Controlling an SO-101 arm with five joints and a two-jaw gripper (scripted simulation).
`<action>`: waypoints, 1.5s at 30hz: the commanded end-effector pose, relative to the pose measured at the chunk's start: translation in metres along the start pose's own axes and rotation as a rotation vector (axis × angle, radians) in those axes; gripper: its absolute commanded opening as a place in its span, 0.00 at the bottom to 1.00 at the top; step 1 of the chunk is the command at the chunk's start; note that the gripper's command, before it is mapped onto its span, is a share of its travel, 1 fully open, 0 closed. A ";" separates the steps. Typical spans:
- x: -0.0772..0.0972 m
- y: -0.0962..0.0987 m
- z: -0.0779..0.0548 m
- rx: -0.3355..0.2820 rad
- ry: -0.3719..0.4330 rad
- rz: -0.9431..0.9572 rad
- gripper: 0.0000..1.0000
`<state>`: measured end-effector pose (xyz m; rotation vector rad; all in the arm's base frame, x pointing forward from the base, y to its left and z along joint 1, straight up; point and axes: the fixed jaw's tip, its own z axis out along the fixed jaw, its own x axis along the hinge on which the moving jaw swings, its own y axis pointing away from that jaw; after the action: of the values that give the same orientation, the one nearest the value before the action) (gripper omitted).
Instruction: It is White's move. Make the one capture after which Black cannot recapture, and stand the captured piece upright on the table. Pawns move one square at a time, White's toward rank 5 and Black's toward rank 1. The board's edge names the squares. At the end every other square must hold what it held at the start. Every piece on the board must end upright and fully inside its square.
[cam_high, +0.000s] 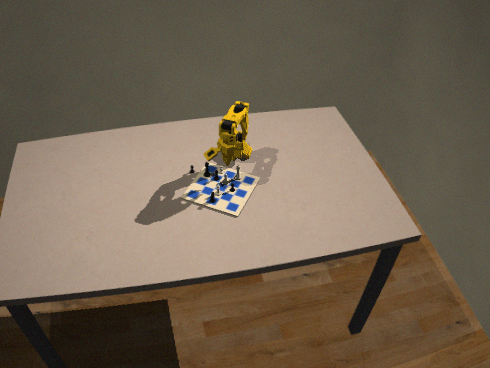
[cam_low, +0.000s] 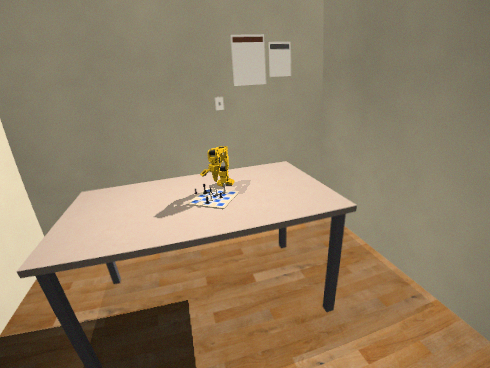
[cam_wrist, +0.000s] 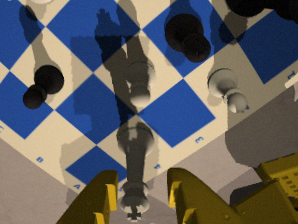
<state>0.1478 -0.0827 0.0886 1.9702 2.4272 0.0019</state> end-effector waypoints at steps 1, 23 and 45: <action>0.001 0.002 -0.003 -0.004 -0.002 -0.004 0.09; 0.060 0.044 -0.006 -0.074 -0.049 -0.677 0.19; 0.206 0.045 -0.015 -0.266 -0.134 -1.964 0.37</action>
<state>0.1518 0.1136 0.0978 -0.6420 2.8792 0.1110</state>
